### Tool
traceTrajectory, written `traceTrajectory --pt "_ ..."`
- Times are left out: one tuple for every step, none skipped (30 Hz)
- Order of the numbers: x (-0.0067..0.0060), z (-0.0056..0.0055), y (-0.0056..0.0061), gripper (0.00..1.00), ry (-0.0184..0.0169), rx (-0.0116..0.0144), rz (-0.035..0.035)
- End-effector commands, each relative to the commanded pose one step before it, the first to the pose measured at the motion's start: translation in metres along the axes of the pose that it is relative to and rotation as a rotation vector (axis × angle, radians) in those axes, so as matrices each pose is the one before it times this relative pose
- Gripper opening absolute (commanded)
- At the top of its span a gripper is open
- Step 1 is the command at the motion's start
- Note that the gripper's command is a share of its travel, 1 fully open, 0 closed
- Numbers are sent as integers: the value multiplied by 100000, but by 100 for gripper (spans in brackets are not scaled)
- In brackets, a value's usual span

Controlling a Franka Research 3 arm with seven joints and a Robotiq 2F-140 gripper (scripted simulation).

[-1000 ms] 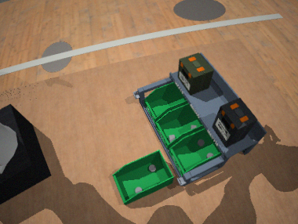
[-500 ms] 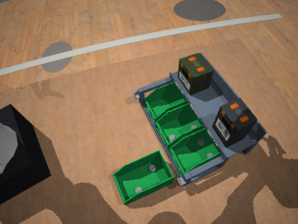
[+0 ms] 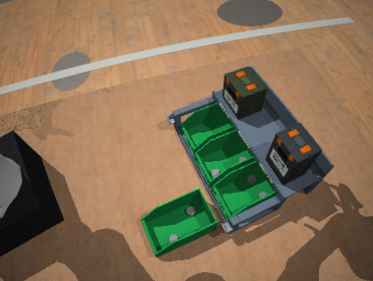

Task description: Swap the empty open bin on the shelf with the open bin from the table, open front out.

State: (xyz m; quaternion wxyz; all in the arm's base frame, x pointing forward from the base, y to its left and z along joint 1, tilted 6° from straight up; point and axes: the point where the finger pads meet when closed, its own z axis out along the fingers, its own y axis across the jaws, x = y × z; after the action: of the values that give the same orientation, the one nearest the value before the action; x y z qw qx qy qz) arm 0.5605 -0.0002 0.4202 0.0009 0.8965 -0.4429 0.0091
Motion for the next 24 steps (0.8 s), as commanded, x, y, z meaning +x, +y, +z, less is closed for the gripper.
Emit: traceTrajectory --pt "878 2451 -325 100 -668 1655 1361" --pt "387 924 -197 100 327 755 4751" --pt "364 927 -184 100 300 767 4764" --pt "0 0 0 100 0 0 0" --pt "0 0 0 100 0 0 0" --pt "342 928 -169 100 272 776 4773" --pt "323 927 -153 100 244 784 4780" --pt "305 925 -135 100 217 790 4783" --pt "0 0 0 100 0 0 0" --pt "290 922 -117 100 189 795 4783" --pt "0 0 0 100 0 0 0" --pt "0 0 0 100 0 0 0" --pt "276 916 -97 100 163 798 4779" --pt "0 0 0 100 0 0 0" --pt "0 0 0 100 0 0 0" --pt "265 909 -77 100 136 799 4772" --pt "0 0 0 100 0 0 0" --pt "0 0 0 100 0 0 0" --pt "256 901 -57 100 110 799 4762" --pt "0 0 0 100 0 0 0" --pt "0 0 0 100 0 0 0" --pt "0 0 0 100 0 0 0" --pt "249 891 -36 100 85 798 4748" --pt "0 0 0 100 0 0 0"
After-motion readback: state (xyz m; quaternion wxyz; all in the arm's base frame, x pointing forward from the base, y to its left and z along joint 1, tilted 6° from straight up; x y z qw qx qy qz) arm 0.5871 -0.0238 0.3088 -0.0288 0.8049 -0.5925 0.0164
